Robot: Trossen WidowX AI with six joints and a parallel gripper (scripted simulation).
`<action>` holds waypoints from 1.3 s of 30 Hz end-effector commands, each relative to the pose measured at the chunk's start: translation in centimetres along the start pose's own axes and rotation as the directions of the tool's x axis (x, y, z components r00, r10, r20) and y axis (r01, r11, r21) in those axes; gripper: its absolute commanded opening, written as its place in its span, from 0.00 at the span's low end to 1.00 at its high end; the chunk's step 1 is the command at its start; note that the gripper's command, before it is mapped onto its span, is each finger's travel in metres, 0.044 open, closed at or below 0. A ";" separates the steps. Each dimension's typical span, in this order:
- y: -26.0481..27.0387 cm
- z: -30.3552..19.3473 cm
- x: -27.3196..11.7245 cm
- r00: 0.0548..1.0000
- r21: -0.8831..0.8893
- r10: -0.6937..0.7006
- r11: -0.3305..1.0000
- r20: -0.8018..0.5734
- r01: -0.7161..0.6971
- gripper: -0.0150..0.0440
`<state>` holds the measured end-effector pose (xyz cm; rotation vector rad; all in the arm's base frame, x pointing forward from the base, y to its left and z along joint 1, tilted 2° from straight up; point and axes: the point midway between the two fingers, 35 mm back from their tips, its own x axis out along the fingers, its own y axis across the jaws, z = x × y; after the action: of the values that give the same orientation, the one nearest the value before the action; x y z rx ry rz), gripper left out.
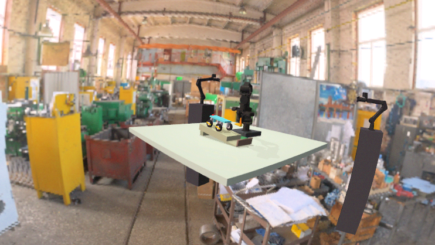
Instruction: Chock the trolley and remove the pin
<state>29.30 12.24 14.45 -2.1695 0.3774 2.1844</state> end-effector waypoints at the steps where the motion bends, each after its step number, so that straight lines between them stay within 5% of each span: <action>1: 0.0 -0.6 -0.1 1.000 -0.001 -0.002 1.000 -0.009 0.002 0.25; 39: 0.7 -0.6 6.2 1.000 -0.001 -0.001 1.000 -0.009 0.001 0.25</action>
<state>29.72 11.01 8.34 -2.1745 0.3736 2.1784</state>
